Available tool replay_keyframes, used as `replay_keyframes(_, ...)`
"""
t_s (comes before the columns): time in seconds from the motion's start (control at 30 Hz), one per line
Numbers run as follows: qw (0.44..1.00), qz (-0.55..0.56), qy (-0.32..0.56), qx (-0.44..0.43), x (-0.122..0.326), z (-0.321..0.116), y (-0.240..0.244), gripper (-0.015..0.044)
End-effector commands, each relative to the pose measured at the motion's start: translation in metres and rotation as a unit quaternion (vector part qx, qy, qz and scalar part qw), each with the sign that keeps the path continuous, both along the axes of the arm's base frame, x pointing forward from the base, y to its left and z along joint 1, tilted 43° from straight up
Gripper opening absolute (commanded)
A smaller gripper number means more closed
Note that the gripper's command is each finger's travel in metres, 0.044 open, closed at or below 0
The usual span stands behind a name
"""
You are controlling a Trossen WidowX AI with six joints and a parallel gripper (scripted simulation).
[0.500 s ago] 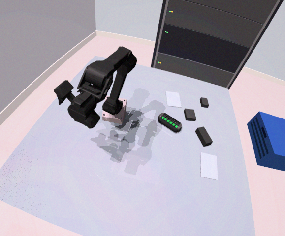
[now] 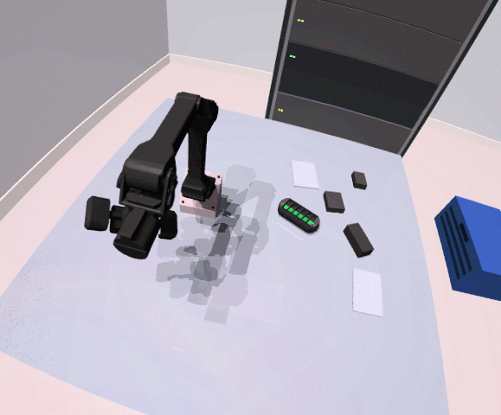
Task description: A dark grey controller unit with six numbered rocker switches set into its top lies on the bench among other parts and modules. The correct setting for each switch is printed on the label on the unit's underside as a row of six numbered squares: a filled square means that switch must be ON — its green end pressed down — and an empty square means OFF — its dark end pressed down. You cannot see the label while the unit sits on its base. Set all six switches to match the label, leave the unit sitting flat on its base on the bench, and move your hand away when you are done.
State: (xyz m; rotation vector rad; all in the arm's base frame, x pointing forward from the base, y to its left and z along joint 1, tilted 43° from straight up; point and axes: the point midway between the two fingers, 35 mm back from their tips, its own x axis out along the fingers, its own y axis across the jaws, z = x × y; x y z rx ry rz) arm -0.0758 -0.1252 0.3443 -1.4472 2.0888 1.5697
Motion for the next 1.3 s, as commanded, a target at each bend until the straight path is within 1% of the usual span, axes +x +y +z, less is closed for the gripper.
replay_keyframes(0.0,0.982,0.134,0.086,0.099,0.018,-0.001,-0.032,0.0)
replay_keyframes(0.07,0.95,0.224,0.146,0.162,0.033,-0.003,-0.052,0.0)
replay_keyframes(0.13,0.901,0.312,0.206,0.219,0.051,-0.007,-0.07,0.0)
replay_keyframes(0.2,0.837,0.395,0.266,0.269,0.071,-0.012,-0.086,0.0)
replay_keyframes(0.3,0.717,0.507,0.351,0.327,0.106,-0.021,-0.105,0.0)
replay_keyframes(0.47,0.547,0.609,0.438,0.371,0.152,-0.034,-0.12,0.0)
replay_keyframes(0.6,0.391,0.668,0.499,0.39,0.191,-0.046,-0.125,0.0)
replay_keyframes(0.77,0.177,0.706,0.56,0.395,0.243,-0.066,-0.125,0.0)
replay_keyframes(0.93,-0.05,0.702,0.6,0.381,0.296,-0.089,-0.115,0.0)
replay_keyframes(1.1,-0.284,0.649,0.611,0.353,0.345,-0.116,-0.096,0.0)
replay_keyframes(1.27,-0.495,0.557,0.59,0.311,0.389,-0.146,-0.068,0.0)
